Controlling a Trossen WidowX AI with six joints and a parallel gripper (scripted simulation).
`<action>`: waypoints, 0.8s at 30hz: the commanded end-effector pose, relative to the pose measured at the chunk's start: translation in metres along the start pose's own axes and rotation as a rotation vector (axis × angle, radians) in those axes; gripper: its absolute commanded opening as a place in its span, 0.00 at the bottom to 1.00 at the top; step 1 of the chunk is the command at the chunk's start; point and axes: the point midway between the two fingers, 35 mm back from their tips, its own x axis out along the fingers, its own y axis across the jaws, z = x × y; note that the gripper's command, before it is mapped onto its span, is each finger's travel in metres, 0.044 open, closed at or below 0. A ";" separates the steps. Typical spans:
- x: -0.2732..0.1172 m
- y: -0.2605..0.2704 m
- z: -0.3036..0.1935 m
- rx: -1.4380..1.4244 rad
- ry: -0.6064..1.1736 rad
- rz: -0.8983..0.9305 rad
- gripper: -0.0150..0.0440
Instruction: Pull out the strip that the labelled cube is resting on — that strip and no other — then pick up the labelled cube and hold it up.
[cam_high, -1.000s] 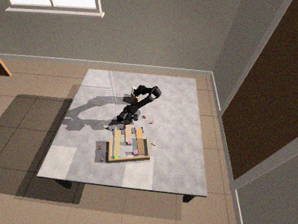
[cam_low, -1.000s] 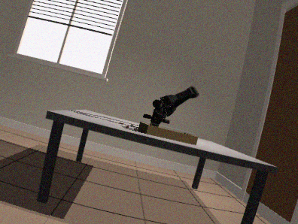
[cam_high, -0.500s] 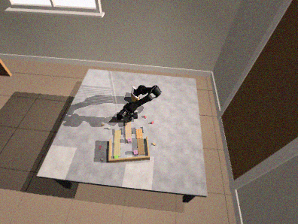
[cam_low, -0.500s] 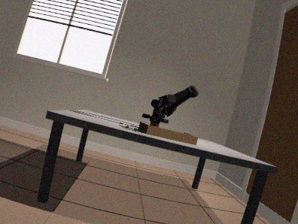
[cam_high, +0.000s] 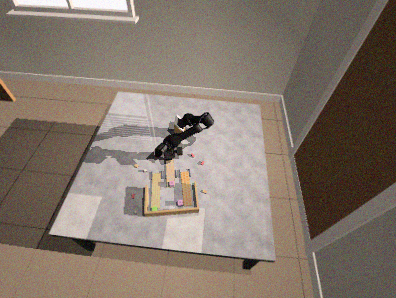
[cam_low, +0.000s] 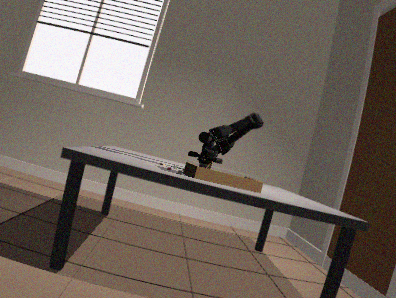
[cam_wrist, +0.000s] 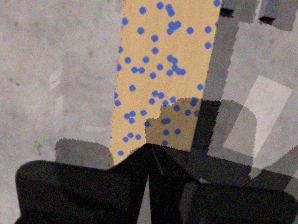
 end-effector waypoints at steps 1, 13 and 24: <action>0.004 0.002 -0.014 0.009 0.029 0.002 0.25; 0.004 0.002 -0.032 0.009 0.029 0.001 0.25; 0.003 0.002 -0.046 0.010 0.030 0.001 0.25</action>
